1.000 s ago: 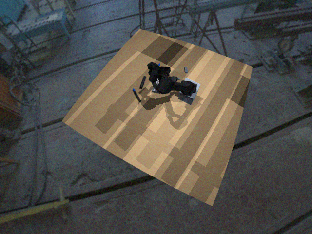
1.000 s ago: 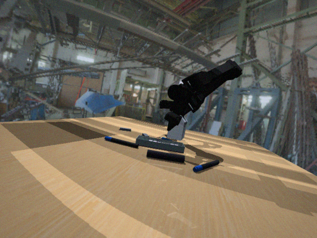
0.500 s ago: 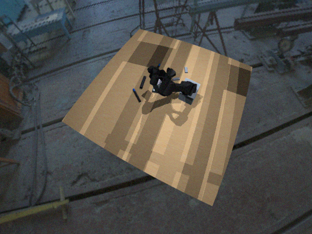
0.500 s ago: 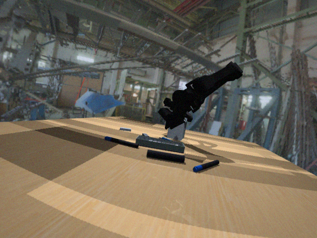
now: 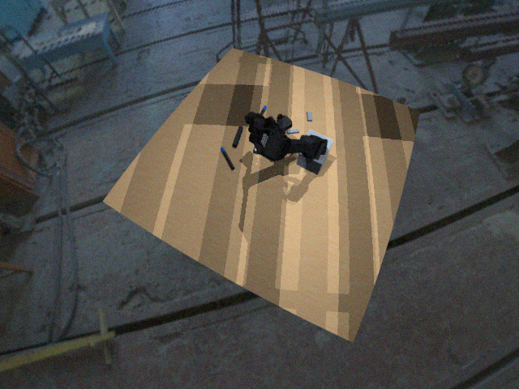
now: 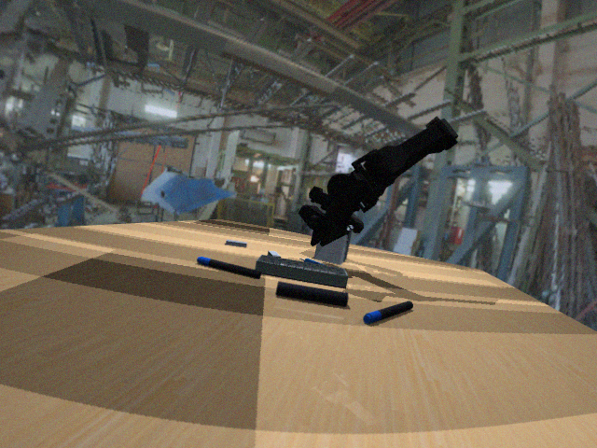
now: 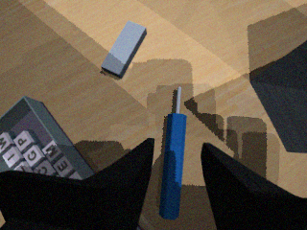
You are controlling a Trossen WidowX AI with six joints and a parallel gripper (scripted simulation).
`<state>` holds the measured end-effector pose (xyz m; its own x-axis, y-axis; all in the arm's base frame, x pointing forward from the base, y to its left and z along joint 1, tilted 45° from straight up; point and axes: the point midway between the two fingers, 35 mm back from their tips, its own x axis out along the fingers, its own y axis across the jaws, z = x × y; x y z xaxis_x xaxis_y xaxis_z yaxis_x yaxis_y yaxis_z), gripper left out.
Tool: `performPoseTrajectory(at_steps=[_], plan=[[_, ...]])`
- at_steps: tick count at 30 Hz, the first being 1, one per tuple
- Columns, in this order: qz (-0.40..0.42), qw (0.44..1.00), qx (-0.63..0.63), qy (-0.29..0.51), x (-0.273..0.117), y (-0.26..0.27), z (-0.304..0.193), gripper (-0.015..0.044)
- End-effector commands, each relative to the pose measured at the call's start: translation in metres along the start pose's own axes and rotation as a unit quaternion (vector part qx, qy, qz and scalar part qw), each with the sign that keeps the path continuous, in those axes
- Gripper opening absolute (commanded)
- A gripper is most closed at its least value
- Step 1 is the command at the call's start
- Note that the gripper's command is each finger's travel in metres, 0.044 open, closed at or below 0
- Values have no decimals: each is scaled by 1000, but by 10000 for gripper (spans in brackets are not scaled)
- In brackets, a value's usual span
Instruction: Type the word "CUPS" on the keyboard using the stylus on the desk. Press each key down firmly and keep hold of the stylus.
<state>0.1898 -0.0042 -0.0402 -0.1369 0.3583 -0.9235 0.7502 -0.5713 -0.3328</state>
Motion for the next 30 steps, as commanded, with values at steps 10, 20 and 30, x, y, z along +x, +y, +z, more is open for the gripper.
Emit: performPoseTrajectory(at_steps=[10,20,30], plan=[[-4,1000,3,0,10,-2,-4,150],[-4,1000,3,0,15,-2,-5,150],[-4,1000,3,0,20,-3,-9,150]])
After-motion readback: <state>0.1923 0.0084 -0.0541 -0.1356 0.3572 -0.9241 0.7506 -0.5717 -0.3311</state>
